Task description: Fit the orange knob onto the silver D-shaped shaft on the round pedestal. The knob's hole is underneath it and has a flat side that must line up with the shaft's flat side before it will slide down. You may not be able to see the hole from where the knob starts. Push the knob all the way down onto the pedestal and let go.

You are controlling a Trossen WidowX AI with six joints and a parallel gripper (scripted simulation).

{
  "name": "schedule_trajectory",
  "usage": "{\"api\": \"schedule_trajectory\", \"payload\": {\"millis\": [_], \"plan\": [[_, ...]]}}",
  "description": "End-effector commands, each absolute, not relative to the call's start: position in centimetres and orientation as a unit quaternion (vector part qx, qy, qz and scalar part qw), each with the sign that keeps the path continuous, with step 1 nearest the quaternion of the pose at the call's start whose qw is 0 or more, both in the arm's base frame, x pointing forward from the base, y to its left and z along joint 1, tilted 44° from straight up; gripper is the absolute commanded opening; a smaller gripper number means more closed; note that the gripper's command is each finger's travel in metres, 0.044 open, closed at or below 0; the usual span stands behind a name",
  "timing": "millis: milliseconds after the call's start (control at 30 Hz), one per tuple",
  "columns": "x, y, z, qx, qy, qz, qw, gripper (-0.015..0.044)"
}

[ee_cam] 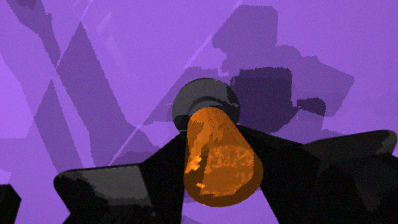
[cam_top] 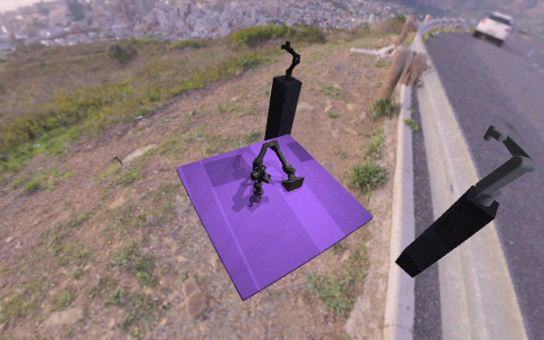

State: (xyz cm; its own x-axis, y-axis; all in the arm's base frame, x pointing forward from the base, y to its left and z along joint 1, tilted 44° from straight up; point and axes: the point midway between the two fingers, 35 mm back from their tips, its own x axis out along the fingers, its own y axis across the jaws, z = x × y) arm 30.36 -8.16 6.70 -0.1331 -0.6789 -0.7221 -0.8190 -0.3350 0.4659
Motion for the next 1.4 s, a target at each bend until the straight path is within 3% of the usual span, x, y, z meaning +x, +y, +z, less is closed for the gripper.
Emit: {"api": "schedule_trajectory", "payload": {"millis": [0,167,1367], "plan": [[30.49,-8.05,6.99,-0.658,0.559,0.501,0.057,0.0],[30.73,-8.14,6.98,-0.66,0.519,0.542,0.007,0.0],[30.59,-8.27,6.68,-0.66,0.519,0.543,0.006,0.0]]}}
